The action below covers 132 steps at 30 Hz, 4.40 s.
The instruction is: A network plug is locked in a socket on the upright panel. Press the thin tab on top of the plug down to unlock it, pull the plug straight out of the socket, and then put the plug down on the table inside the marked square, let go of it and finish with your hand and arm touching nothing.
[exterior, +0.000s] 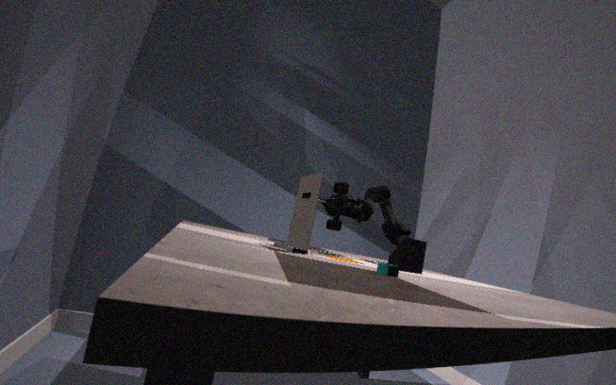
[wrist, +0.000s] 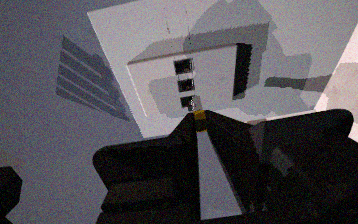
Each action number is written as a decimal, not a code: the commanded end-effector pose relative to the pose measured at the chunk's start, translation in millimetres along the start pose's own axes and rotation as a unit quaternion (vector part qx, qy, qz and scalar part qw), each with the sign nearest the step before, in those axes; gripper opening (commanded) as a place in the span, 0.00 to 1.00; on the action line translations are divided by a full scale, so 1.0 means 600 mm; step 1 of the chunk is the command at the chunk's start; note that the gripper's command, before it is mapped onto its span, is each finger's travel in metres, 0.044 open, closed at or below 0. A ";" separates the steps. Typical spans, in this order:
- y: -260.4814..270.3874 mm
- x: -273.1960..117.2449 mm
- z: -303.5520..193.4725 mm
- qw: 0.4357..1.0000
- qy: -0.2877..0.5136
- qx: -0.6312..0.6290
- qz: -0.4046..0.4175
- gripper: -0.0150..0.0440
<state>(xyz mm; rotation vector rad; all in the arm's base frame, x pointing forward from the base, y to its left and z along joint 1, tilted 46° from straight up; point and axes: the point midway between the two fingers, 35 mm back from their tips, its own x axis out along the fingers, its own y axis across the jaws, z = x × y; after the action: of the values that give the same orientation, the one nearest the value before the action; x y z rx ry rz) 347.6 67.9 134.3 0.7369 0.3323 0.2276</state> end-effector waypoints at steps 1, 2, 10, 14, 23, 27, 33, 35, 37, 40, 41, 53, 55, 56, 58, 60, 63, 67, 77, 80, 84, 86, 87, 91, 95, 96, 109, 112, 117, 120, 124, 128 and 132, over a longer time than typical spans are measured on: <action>0.001 -0.005 -0.002 1.000 0.002 0.001 0.002 0.25; 0.001 -0.005 -0.002 1.000 0.002 0.001 0.002 0.25; 0.001 -0.011 -0.003 1.000 0.002 0.001 0.002 0.25; 0.001 -0.014 -0.003 1.000 0.002 0.001 0.002 0.25; 0.001 -0.020 -0.005 1.000 0.002 0.001 0.002 0.25; 0.001 -0.023 -0.005 1.000 0.002 0.001 0.002 0.25; 0.003 -0.022 -0.005 1.000 0.001 0.001 0.000 0.25; 0.011 -0.024 -0.005 1.000 0.001 0.001 0.000 0.25; 0.020 -0.025 -0.006 1.000 0.001 0.001 0.000 0.25; 0.034 -0.028 -0.008 1.000 0.002 0.001 0.000 0.25; 0.039 -0.030 -0.008 1.000 0.002 0.001 0.000 0.25; 0.092 -0.051 -0.015 1.000 0.003 0.002 0.001 0.25; 0.099 -0.055 -0.015 1.000 0.003 0.002 0.002 0.25; 0.101 -0.057 -0.016 1.000 0.003 0.002 0.002 0.25; 0.100 -0.057 -0.017 1.000 0.003 0.004 -0.001 0.25; 0.089 -0.053 -0.023 1.000 0.006 0.018 -0.021 0.25; 0.065 -0.047 -0.037 0.997 0.009 0.047 -0.066 0.25; 0.032 -0.043 -0.056 0.989 0.008 0.081 -0.126 0.25; -0.043 -0.053 -0.095 0.955 -0.022 0.132 -0.265 0.25; -0.063 -0.060 -0.104 0.942 -0.038 0.139 -0.303 0.25; -0.086 -0.072 -0.113 0.925 -0.064 0.143 -0.347 0.25; -0.097 -0.078 -0.116 0.916 -0.079 0.142 -0.367 0.25; -0.102 -0.082 -0.117 0.912 -0.086 0.141 -0.377 0.25; -0.119 -0.096 -0.121 0.895 -0.120 0.133 -0.409 0.25; -0.132 -0.111 -0.121 0.879 -0.156 0.120 -0.434 0.25; -0.135 -0.115 -0.120 0.875 -0.165 0.115 -0.439 0.25; -0.148 -0.122 -0.120 0.867 -0.189 0.105 -0.450 0.25; -0.153 -0.121 -0.120 0.866 -0.188 0.105 -0.450 0.25; -0.162 -0.120 -0.121 0.866 -0.188 0.105 -0.451 0.25; -0.167 -0.119 -0.122 0.866 -0.188 0.106 -0.451 0.25; -0.174 -0.118 -0.122 0.866 -0.187 0.106 -0.451 0.25; -0.181 -0.118 -0.123 0.866 -0.187 0.106 -0.452 0.25; -0.188 -0.117 -0.123 0.866 -0.187 0.106 -0.452 0.25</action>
<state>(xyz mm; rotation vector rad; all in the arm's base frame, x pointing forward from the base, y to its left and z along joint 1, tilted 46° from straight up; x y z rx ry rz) 265.8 12.3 25.6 0.7598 0.2899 -0.8493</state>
